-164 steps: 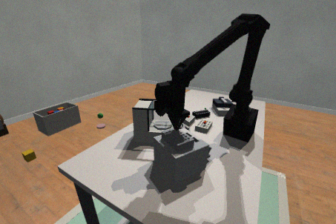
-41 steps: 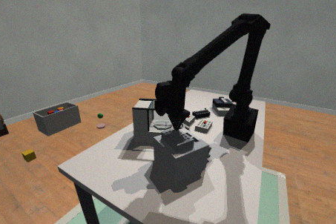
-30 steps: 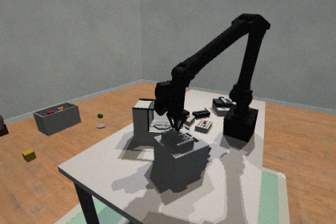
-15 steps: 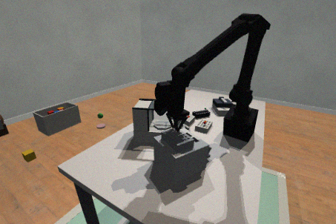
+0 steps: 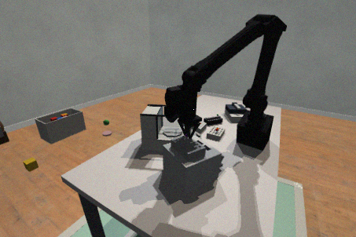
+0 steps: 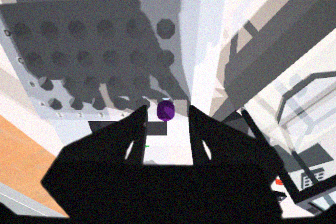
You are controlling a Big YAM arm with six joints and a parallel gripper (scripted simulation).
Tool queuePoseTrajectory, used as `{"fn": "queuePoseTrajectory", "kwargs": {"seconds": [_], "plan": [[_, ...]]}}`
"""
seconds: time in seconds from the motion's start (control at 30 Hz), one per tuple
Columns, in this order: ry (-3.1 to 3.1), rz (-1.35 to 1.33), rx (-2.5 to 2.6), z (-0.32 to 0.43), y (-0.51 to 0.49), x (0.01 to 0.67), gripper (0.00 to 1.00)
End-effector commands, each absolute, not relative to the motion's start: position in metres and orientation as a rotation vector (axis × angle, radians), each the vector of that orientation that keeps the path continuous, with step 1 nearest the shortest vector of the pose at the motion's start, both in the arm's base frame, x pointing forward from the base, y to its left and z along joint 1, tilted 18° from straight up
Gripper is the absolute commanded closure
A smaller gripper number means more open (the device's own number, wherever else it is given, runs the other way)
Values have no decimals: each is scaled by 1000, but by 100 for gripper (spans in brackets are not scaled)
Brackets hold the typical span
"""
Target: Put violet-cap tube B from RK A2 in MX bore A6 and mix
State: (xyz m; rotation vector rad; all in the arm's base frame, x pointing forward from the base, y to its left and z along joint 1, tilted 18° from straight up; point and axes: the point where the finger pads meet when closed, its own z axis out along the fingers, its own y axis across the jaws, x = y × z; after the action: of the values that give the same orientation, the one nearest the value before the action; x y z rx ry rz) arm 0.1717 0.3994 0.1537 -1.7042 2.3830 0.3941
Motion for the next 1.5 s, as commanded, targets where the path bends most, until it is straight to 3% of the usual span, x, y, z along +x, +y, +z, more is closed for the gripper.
{"fn": "queuePoseTrajectory", "kwargs": {"seconds": [0.0,1.47], "plan": [[2325,423,-1671,192,408,185,64],[2355,409,-1690,185,401,177,64]]}}
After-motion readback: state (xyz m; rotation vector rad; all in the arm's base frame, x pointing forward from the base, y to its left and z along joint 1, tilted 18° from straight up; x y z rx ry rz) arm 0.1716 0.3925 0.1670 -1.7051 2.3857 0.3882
